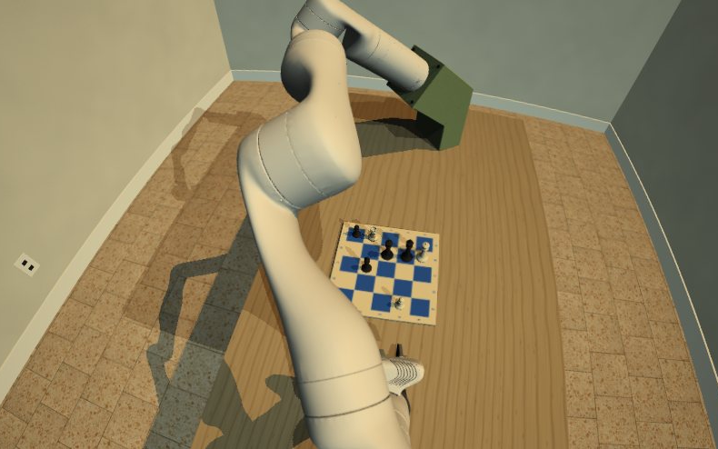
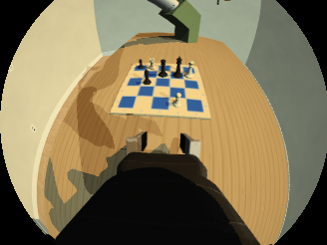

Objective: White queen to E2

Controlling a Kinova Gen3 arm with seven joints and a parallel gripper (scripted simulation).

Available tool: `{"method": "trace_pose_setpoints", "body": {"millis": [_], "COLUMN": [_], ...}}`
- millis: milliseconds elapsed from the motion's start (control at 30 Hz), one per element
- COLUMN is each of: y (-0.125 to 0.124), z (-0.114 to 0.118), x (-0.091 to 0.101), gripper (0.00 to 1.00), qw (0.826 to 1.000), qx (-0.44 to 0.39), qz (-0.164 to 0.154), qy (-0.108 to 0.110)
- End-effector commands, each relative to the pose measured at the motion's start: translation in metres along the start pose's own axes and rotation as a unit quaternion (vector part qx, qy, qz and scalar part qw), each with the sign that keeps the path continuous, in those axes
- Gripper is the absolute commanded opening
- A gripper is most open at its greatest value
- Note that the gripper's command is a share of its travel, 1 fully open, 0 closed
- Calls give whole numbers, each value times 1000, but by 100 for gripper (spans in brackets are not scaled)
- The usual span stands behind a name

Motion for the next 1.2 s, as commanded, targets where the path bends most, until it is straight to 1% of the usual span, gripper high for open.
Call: {"method": "trace_pose_setpoints", "body": {"millis": [0,133,1167], "y": [8,10,10], "z": [-13,-16,-16], "x": [-6,-7,-7], "gripper": [100,100,100], "qw": [1000,1000,999], "qx": [-21,-29,-29], "qz": [8,11,11], "qy": [3,4,4]}}
Point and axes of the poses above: the point where the finger pads meet when closed, its own x axis back along the fingers, its own z axis across the jaws, y = z × x, the point moved 7 cm from there along x, back along the fingers, and after that the axes turned 11 degrees about -x, right-handed, at the moved point
